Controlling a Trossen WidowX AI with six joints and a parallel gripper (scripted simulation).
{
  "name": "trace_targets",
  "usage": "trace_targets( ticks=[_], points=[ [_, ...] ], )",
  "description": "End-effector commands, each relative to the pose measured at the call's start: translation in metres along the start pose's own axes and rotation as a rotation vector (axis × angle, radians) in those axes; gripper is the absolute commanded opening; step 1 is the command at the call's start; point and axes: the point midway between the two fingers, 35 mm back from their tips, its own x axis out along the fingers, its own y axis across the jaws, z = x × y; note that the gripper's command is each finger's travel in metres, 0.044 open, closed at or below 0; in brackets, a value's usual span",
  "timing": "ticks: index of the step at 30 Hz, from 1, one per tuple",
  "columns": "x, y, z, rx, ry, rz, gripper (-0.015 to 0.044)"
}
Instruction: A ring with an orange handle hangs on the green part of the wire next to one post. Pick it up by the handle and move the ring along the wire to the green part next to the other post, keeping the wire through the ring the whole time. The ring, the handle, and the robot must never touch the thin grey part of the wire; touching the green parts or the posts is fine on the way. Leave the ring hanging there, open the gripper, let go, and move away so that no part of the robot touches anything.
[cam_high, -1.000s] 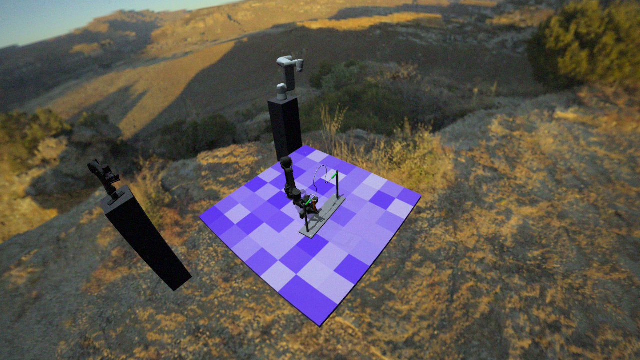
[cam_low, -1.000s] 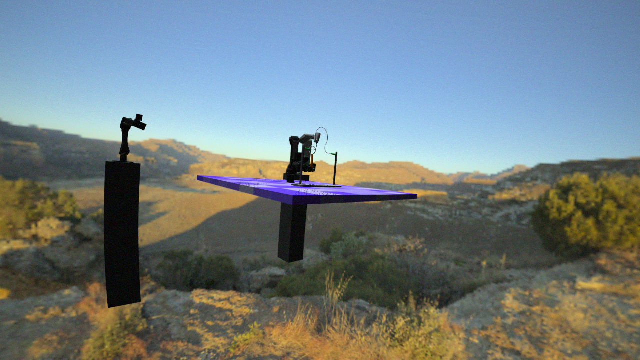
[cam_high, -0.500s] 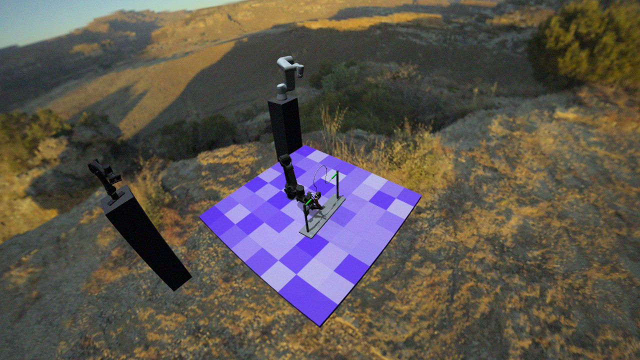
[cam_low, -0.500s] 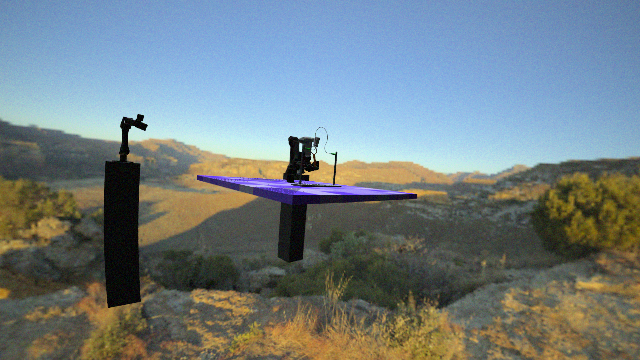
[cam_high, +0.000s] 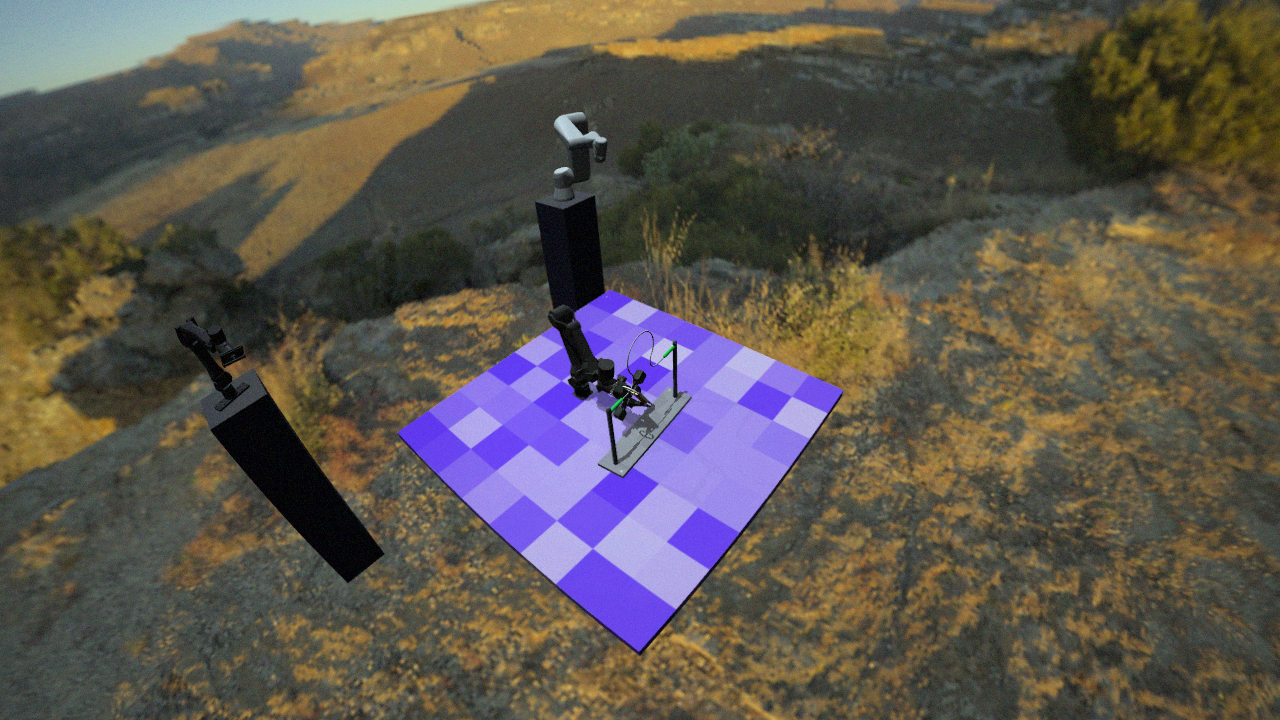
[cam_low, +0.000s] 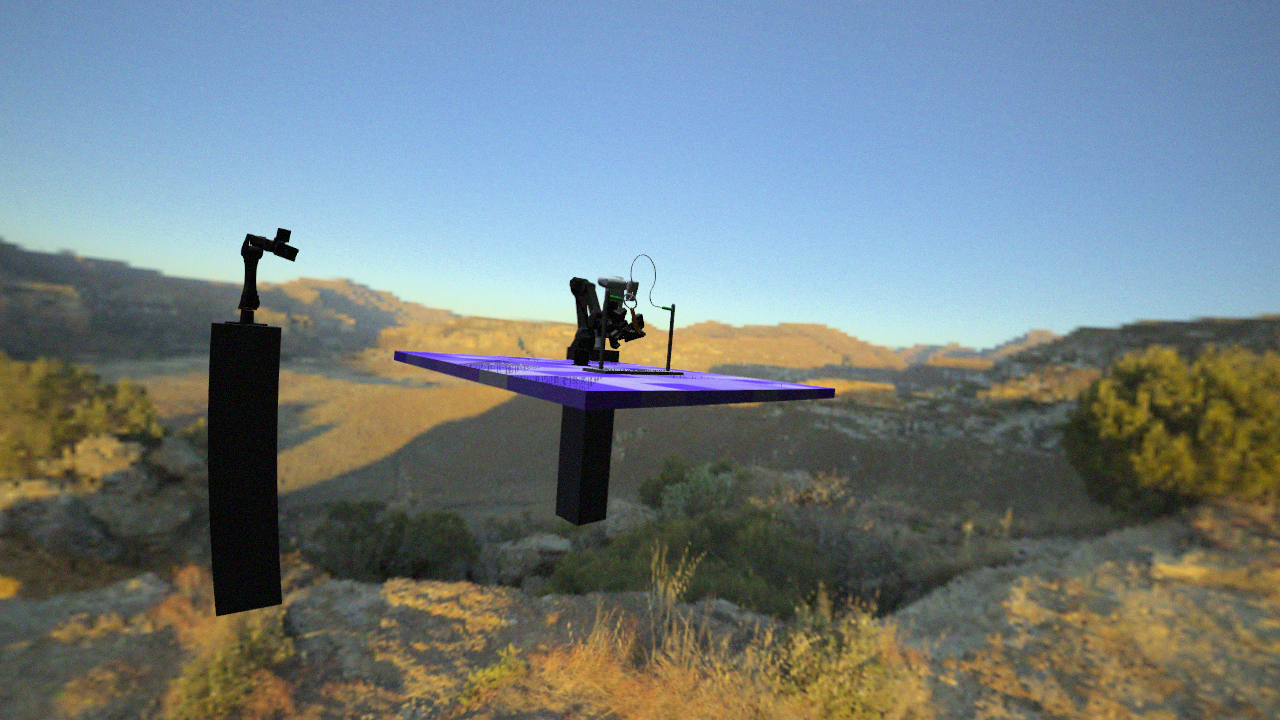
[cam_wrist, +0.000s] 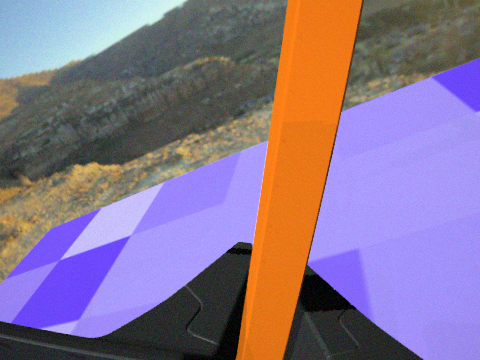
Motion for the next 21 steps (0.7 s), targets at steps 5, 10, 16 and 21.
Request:
trace_targets(
  ticks=[5, 10, 16, 21],
  points=[
    [-0.011, 0.024, 0.007, 0.121, 0.064, 0.023, -0.015],
    [-0.018, 0.036, 0.009, 0.191, 0.115, 0.036, -0.015],
    [-0.026, 0.049, 0.012, 0.264, 0.171, 0.055, -0.015],
    [-0.032, 0.058, 0.016, 0.317, 0.212, 0.07, -0.015]
  ],
)
